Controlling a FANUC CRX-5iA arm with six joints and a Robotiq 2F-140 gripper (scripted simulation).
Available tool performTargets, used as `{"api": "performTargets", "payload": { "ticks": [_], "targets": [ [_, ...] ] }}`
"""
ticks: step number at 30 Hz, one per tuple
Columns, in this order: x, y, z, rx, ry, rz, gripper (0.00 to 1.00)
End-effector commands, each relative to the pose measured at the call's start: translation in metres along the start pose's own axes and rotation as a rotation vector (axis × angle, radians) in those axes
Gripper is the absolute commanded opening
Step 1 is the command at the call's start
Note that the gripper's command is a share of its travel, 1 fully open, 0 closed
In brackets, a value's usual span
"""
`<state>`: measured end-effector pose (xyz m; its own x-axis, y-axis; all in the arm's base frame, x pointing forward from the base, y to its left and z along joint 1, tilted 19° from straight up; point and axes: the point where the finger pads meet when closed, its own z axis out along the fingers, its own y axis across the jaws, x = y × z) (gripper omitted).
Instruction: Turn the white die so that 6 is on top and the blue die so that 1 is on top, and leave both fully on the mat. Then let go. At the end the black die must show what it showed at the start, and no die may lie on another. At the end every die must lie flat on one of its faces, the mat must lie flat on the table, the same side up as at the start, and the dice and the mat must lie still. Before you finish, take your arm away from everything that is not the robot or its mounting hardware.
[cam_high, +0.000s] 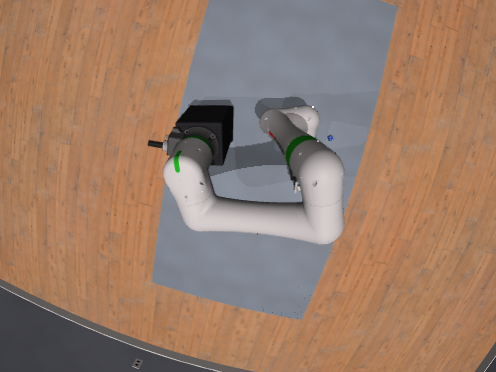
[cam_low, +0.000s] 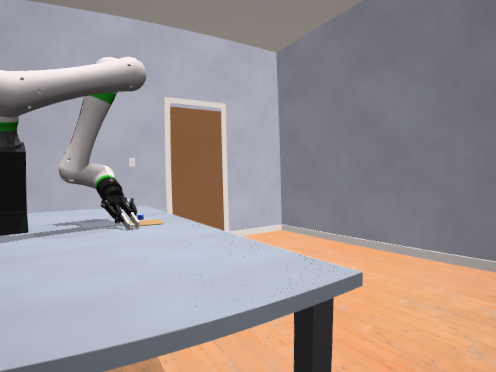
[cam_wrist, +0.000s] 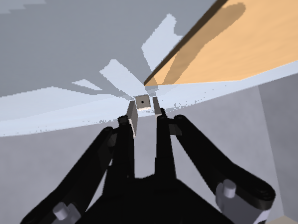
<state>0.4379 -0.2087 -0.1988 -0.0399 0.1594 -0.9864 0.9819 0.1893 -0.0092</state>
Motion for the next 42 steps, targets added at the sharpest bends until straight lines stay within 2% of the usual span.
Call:
{"api": "performTargets", "payload": {
  "ticks": [1,2,42],
  "targets": [
    [0.0,0.0,-0.0001,0.0,0.0,0.0,0.19],
    [0.0,0.0,-0.0001,0.0,0.0,0.0,0.21],
    [0.0,0.0,-0.0001,0.0,0.0,0.0,0.21]
  ]
}}
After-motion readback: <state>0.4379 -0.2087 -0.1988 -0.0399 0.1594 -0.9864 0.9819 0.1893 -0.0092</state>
